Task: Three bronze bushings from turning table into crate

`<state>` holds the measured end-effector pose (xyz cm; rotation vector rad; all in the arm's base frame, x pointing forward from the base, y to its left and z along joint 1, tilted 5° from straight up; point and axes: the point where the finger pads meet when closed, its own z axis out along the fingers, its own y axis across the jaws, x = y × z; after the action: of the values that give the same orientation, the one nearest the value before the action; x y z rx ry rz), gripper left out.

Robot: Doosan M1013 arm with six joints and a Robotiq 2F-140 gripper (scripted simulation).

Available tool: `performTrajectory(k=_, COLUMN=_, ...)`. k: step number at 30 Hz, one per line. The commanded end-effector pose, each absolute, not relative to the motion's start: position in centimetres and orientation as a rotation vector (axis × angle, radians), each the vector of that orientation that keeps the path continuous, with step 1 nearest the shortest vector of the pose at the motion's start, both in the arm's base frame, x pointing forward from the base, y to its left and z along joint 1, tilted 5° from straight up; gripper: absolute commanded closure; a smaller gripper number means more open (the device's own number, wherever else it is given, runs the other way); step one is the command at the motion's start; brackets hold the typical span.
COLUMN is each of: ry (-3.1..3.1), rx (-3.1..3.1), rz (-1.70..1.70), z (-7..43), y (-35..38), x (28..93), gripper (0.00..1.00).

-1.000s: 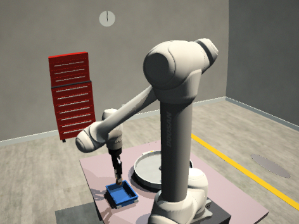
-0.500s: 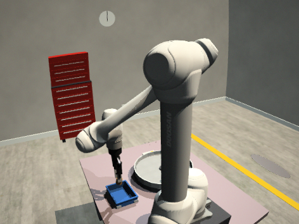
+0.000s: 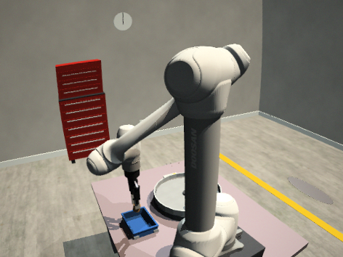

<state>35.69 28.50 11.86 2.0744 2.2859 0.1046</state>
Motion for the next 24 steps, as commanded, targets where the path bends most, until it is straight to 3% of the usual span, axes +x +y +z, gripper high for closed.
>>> performTrajectory(k=1, ry=2.286, rx=2.075, rz=0.105, z=11.7, y=28.5, x=35.7, gripper=1.00)
performTrajectory(k=16, ry=2.286, rx=2.075, rz=0.105, z=5.8, y=28.6, x=36.2, gripper=1.00)
performTrajectory(k=24, ry=2.286, rx=2.075, rz=0.105, z=5.2, y=28.6, x=36.2, gripper=1.00)
